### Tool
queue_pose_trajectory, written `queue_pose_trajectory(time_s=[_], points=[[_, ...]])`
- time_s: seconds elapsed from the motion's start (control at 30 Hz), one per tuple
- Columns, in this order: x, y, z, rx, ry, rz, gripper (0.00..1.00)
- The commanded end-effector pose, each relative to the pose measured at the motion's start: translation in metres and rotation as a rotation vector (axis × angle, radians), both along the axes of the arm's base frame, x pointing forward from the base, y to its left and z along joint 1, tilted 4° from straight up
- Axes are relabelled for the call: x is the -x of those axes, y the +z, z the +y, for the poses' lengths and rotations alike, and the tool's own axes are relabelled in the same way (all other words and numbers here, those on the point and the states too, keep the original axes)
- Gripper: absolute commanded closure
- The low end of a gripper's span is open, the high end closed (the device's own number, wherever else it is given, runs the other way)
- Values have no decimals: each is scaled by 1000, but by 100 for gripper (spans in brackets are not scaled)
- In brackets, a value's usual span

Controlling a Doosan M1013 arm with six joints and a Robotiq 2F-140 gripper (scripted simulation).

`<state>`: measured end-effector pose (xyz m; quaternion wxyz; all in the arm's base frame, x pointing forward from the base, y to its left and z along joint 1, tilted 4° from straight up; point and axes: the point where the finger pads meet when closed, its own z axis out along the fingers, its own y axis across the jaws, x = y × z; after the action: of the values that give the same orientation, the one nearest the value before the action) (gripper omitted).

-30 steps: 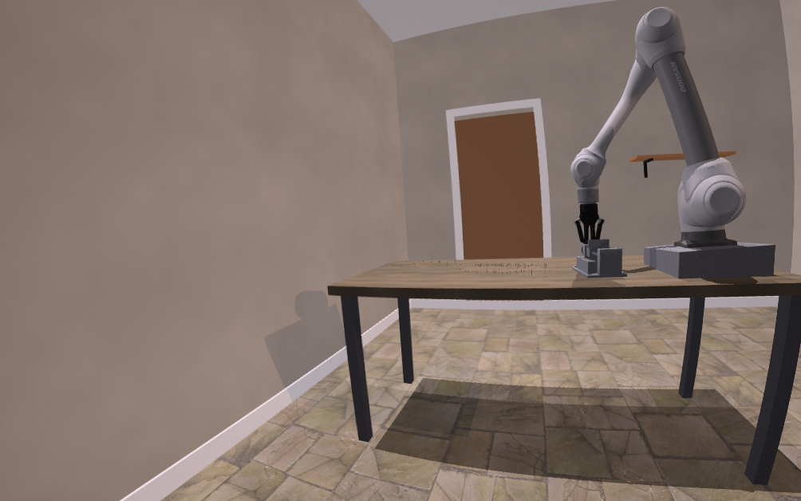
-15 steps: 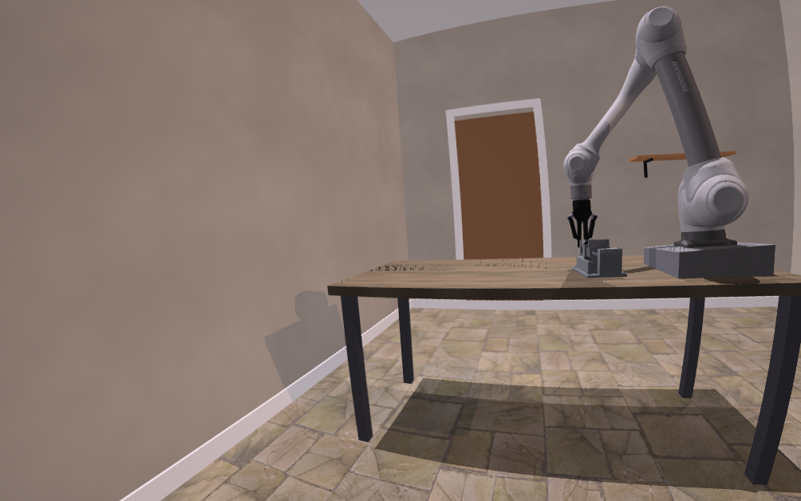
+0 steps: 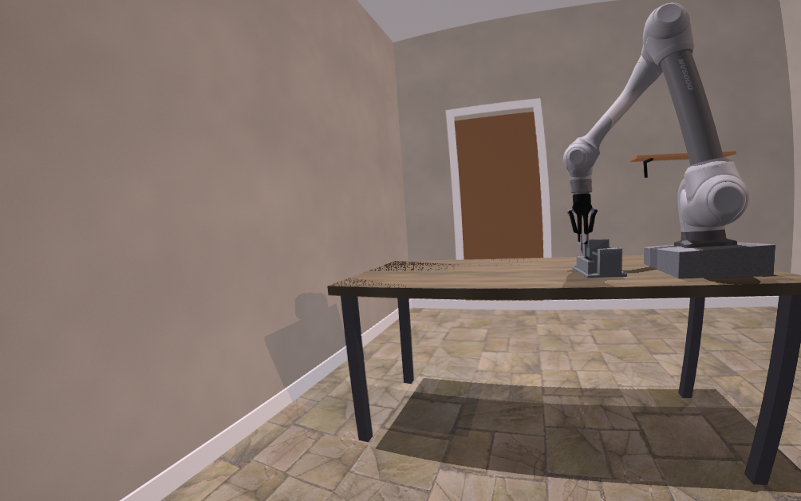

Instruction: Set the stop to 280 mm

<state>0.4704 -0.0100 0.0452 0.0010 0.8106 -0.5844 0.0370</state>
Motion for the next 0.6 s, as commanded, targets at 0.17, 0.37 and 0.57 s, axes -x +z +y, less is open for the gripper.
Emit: queue_pose_trajectory(time_s=[0.17, 0.37, 0.57], points=[[7, 8, -2, 0, 1, 1, 96], [16, 12, -5, 0, 1, 1, 96], [29, 12, -9, 0, 1, 1, 96]])
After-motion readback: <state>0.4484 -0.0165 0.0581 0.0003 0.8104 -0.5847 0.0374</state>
